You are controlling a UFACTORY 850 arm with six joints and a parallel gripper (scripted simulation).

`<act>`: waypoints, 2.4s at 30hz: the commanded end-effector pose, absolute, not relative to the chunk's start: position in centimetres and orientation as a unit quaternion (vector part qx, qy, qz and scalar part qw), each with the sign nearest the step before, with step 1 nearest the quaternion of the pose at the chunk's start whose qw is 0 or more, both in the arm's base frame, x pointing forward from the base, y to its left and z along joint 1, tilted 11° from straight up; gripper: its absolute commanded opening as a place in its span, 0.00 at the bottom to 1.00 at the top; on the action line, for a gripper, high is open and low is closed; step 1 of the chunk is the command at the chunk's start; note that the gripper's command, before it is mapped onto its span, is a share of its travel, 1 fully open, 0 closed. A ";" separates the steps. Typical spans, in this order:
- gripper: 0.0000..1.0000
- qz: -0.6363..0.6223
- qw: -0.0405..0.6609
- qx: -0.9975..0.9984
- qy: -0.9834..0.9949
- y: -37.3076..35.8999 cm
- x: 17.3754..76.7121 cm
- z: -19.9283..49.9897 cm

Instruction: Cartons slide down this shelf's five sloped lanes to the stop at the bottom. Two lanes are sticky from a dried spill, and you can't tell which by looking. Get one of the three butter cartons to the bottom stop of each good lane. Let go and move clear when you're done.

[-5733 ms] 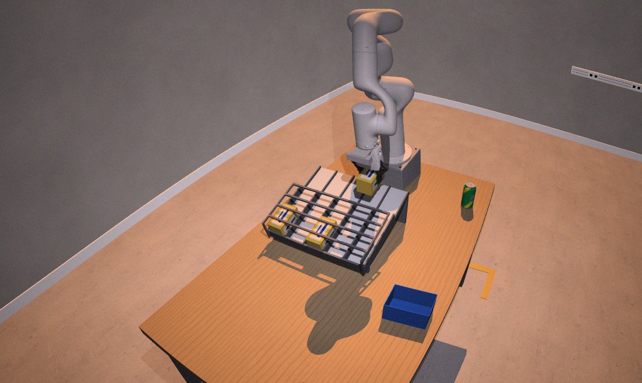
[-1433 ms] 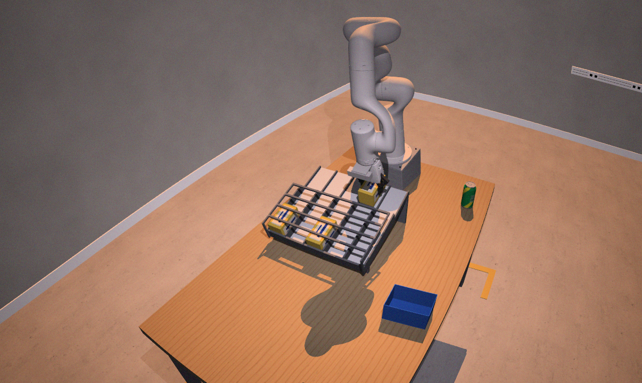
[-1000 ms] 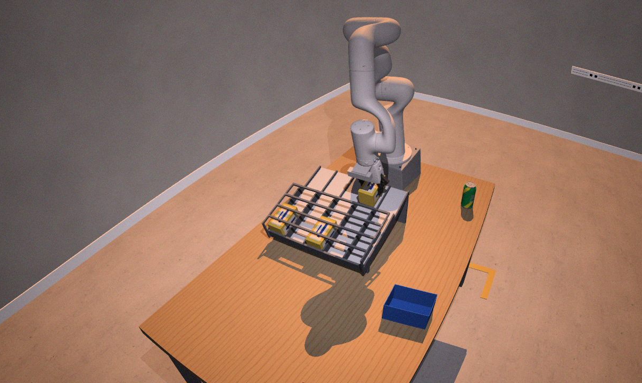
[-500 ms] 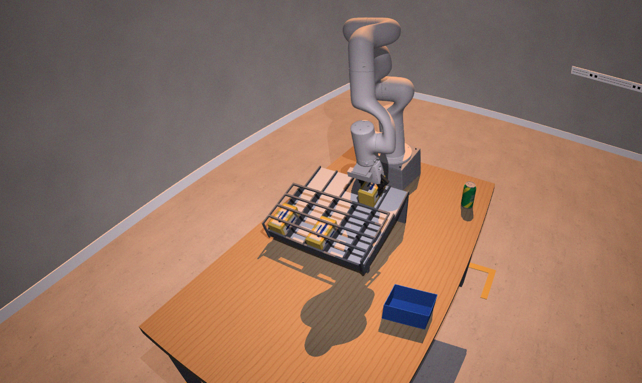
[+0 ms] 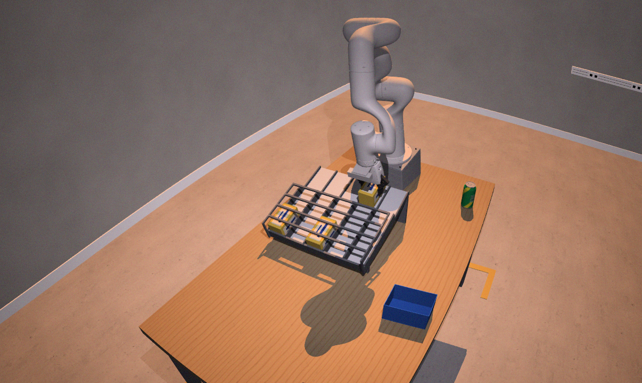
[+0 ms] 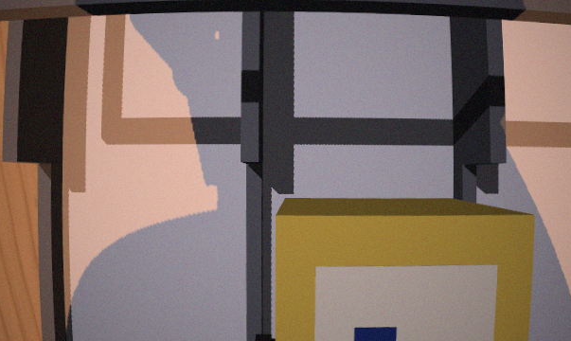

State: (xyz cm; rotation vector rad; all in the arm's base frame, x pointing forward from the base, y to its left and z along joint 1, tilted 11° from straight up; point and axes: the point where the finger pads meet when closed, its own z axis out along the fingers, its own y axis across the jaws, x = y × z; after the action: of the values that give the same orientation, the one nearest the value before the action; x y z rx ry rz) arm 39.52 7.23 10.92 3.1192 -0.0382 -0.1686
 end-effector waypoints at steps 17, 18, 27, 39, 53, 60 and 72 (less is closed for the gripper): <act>0.00 -0.054 0.009 0.998 -0.012 7.2 39.5 10.6; 0.00 -0.054 0.009 0.998 -0.012 7.2 39.5 10.6; 0.00 -0.054 0.009 0.998 -0.012 7.2 39.5 10.6; 0.00 -0.054 0.009 0.998 -0.012 7.3 39.5 10.3; 0.00 -0.054 0.009 0.998 -0.012 7.3 39.5 10.1; 0.00 -0.054 0.009 0.998 -0.012 7.3 39.5 10.1; 0.00 -0.053 0.009 0.998 -0.012 7.3 39.4 9.8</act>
State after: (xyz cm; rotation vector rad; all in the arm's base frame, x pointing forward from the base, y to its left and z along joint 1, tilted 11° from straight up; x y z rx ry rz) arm 39.32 7.27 9.78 3.1190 -0.0382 -0.1696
